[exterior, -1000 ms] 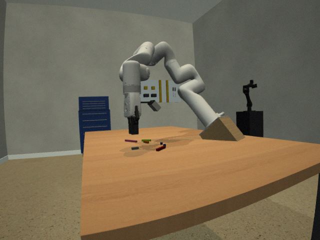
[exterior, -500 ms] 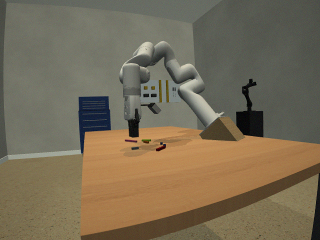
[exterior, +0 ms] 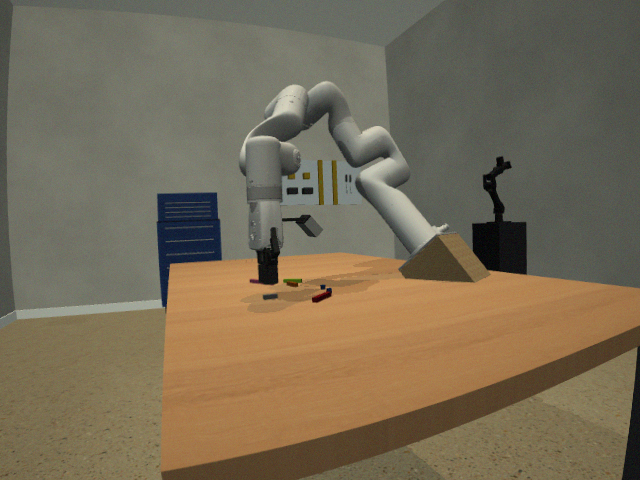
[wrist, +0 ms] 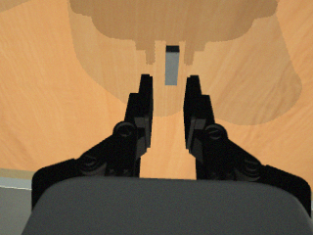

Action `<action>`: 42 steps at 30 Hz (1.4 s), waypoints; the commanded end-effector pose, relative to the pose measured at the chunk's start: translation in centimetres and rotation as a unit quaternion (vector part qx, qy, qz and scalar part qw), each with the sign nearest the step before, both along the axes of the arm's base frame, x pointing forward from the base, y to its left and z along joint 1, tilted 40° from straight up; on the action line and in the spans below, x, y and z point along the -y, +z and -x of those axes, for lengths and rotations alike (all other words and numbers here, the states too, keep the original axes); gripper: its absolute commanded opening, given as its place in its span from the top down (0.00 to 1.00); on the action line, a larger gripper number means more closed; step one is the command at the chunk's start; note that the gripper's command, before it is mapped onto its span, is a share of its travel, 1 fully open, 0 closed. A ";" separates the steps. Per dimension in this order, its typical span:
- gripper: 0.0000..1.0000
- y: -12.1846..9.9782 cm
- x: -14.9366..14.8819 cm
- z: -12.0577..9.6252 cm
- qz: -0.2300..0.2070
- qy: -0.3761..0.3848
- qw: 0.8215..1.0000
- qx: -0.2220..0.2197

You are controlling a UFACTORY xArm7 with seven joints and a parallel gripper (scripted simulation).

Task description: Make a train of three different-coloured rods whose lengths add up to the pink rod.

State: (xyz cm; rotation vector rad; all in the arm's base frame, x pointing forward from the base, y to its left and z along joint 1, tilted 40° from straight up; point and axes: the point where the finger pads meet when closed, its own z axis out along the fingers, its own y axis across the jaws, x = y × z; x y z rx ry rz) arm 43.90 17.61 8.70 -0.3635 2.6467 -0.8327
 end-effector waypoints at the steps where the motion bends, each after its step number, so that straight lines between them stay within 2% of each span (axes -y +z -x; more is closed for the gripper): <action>1: 0.76 -0.4 0.0 -0.3 -0.001 0.002 1.000 0.001; 17: 0.76 -1.4 0.6 -0.7 -0.001 0.002 1.000 0.001; 42: 0.76 -1.5 0.7 -0.8 -0.001 0.002 1.000 0.001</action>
